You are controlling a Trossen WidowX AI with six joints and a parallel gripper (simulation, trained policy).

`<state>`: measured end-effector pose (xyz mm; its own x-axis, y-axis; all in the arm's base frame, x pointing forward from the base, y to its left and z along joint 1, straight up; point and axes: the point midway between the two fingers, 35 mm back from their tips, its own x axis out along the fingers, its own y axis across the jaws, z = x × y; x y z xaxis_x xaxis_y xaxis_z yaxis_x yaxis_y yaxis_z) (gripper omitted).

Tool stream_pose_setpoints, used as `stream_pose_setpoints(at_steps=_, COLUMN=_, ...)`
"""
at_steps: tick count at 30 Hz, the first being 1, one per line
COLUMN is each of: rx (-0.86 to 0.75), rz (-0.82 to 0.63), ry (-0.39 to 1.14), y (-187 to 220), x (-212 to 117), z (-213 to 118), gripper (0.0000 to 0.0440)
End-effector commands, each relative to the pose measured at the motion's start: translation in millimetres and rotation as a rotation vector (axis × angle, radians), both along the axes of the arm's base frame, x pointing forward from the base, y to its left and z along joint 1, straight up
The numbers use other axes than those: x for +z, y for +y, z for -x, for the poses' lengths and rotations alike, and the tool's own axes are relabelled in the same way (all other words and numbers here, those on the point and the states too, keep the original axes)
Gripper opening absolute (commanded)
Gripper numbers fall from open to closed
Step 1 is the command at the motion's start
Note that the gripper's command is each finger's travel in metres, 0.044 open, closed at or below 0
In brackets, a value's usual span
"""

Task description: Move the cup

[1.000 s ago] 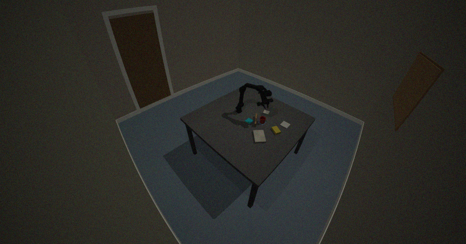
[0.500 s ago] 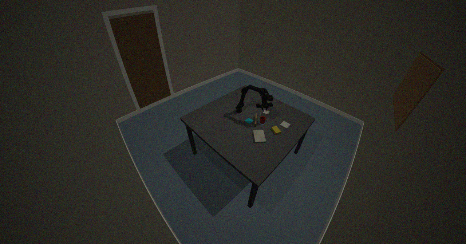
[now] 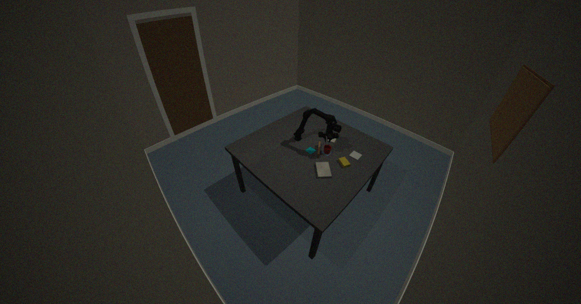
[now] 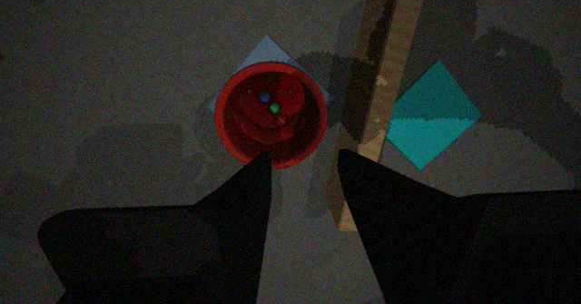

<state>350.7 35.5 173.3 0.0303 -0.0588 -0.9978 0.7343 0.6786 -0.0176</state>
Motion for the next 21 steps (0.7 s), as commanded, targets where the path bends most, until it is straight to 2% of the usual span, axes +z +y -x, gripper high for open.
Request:
stream_pose_setpoints(at_steps=1, rx=-0.011, rz=0.020, ry=0.052, y=-3, x=-16, z=4, gripper=0.0160)
stream_pose_setpoints(at_steps=21, rx=0.015, rz=0.055, ry=0.169, y=-8, x=-93, z=14, gripper=0.0175)
